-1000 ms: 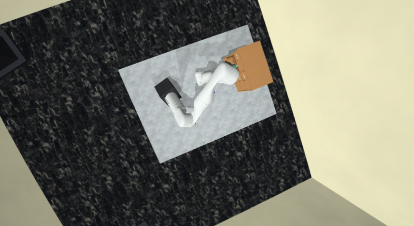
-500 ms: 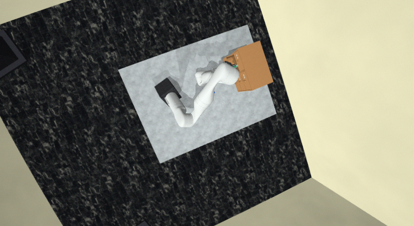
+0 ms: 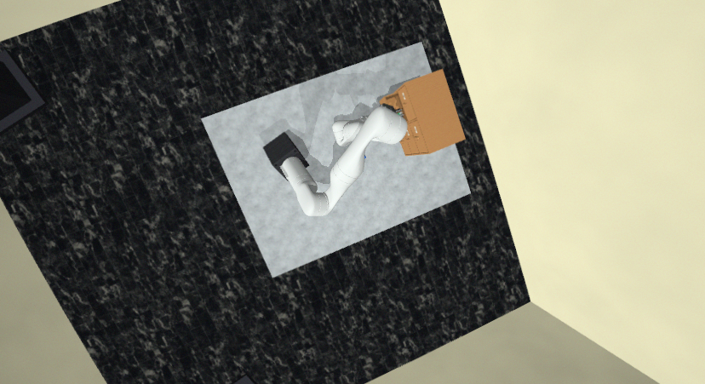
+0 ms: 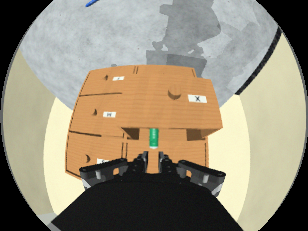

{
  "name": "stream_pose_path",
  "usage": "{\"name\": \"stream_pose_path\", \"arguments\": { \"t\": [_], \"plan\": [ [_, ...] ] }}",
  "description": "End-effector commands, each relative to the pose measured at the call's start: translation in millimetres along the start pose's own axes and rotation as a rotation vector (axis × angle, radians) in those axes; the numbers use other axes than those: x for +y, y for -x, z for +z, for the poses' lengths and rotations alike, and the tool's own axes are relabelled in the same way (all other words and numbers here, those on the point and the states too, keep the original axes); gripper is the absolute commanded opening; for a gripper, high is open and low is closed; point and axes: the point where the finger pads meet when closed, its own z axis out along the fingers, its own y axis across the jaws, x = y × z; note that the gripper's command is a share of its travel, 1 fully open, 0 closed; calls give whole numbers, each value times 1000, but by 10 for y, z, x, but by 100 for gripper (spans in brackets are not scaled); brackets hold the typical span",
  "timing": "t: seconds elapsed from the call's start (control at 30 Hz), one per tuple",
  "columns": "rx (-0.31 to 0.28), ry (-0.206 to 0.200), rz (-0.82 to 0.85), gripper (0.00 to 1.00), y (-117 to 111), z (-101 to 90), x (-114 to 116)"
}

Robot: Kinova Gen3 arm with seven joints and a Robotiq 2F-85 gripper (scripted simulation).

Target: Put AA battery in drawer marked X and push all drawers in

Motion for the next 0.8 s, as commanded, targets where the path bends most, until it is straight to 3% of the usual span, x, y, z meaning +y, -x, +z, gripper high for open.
{"name": "stream_pose_path", "arguments": {
  "t": [0.0, 0.13, 0.17, 0.77],
  "plan": [
    [-1, 0, 1, 21, 8, -1, 2],
    [-1, 0, 1, 29, 8, -1, 2],
    [-1, 0, 1, 100, 8, -1, 2],
    [-1, 0, 1, 100, 1, -26, 2]
  ]
}}
